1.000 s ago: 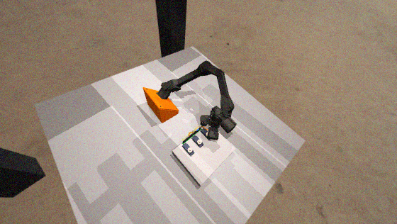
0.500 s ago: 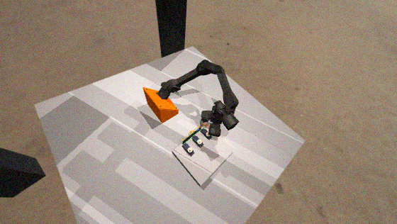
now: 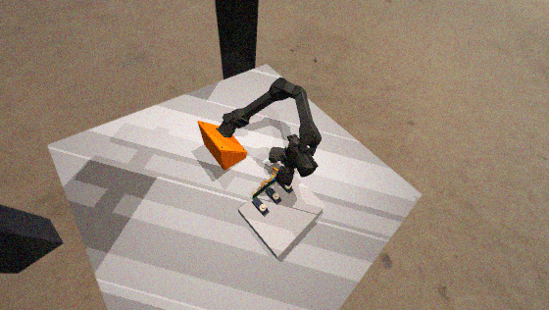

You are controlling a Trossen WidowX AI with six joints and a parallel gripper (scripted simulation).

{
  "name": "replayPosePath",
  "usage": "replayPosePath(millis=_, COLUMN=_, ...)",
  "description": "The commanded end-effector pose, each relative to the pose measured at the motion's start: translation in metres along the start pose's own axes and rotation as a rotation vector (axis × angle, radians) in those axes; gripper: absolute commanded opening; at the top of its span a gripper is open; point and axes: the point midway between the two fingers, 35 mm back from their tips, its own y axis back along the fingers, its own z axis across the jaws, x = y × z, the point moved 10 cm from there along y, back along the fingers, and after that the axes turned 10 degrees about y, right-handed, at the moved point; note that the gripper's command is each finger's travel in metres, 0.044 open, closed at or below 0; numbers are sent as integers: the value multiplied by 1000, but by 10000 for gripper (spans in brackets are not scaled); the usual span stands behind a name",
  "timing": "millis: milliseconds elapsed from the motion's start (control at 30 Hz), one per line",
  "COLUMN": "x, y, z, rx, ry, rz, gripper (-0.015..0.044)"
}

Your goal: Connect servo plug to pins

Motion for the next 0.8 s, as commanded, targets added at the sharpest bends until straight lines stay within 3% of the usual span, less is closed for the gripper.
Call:
replayPosePath(millis=0, x=-17, y=0, z=-1, rx=-2, ry=-71, rz=-7, gripper=0)
replayPosePath(millis=767, x=-113, y=-6, z=-23, rx=6, ry=-481, rz=-9, gripper=0)
